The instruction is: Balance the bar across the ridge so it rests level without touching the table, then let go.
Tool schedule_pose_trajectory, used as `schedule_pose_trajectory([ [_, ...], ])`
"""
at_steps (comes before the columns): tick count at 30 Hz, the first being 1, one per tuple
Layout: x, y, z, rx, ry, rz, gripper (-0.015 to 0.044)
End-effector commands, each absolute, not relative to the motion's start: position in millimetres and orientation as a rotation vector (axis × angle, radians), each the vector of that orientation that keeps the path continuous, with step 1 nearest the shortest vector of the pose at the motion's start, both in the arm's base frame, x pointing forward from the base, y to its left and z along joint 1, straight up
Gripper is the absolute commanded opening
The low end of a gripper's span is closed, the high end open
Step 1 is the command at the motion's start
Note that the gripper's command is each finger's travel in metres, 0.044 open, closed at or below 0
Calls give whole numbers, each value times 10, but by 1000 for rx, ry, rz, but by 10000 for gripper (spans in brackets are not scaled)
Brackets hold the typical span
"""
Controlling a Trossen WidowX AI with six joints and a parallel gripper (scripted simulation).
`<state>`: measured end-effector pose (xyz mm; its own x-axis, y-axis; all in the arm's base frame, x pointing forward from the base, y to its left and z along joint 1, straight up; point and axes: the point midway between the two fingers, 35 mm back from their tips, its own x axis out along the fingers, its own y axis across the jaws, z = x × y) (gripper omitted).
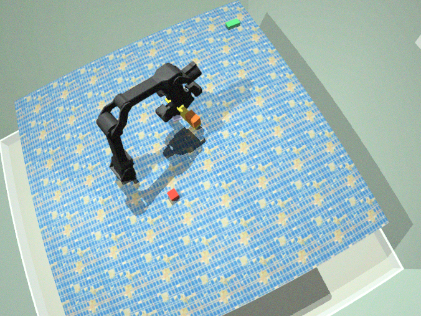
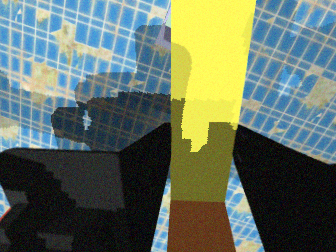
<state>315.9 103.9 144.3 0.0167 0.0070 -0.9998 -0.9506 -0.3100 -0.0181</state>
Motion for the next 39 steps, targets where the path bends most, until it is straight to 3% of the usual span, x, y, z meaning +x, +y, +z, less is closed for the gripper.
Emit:
schedule_pose_trajectory([
  [1,3103,1189,1468,-1384,1066,1359,0],
  [18,2900,1780,1472,-1129,1229,1120,0],
  [39,2929,1816,1193,-1120,1233,1111,0],
])
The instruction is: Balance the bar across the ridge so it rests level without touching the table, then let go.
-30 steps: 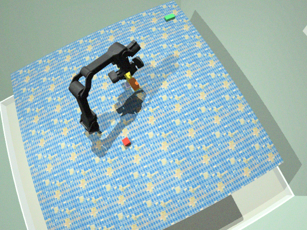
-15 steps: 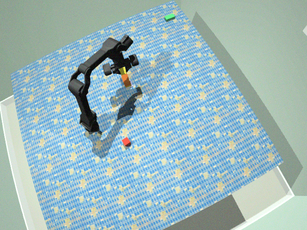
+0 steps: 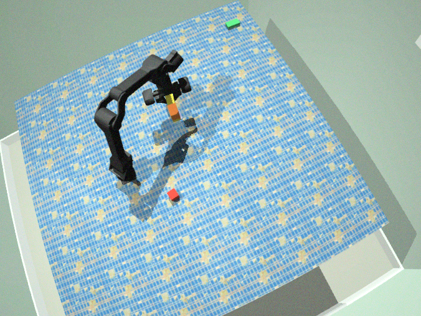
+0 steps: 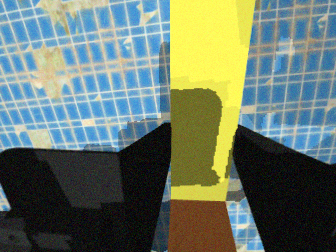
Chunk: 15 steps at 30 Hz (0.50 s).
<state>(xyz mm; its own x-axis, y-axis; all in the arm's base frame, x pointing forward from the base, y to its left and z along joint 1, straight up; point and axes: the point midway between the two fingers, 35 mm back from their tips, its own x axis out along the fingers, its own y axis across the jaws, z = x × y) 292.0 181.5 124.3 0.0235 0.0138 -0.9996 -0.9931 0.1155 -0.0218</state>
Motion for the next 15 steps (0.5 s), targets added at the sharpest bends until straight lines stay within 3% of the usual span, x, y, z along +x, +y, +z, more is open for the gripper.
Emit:
schedule_pose_trajectory([
  [1,2930,1815,1177,-1120,1233,1111,0],
  [15,2942,1804,1040,-1119,1234,1110,0],
])
